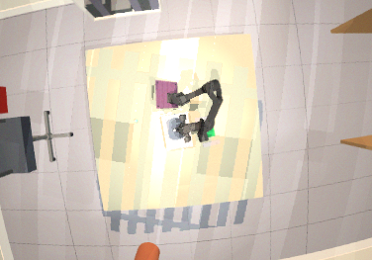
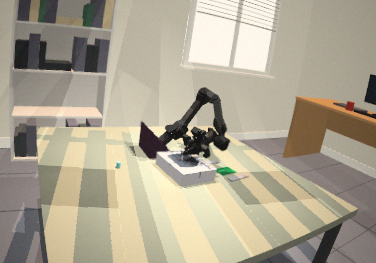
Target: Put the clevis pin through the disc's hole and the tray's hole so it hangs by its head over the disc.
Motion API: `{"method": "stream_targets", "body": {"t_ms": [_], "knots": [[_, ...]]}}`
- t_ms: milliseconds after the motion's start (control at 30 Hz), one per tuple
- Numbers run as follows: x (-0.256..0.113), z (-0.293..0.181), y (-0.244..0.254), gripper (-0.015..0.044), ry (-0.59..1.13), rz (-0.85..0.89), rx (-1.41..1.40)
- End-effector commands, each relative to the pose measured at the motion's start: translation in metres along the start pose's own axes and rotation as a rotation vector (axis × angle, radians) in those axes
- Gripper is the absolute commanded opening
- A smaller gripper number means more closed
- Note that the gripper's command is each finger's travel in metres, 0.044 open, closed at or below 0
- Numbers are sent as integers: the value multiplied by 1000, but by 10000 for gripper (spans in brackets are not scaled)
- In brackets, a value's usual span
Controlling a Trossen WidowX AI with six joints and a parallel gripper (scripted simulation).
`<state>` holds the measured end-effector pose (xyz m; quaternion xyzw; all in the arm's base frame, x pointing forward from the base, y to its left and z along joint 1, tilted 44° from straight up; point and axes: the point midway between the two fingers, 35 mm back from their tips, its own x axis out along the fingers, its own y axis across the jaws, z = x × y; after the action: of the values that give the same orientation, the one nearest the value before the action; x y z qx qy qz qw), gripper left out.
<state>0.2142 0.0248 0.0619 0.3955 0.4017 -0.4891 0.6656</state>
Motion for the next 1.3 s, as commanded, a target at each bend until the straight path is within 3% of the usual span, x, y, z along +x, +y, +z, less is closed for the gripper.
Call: {"method": "stream_targets", "body": {"t_ms": [0, 1267], "knots": [[-1, 0, 3, 0, 4, 7, 0], [0, 0, 6, 0, 4, 8, 0]]}}
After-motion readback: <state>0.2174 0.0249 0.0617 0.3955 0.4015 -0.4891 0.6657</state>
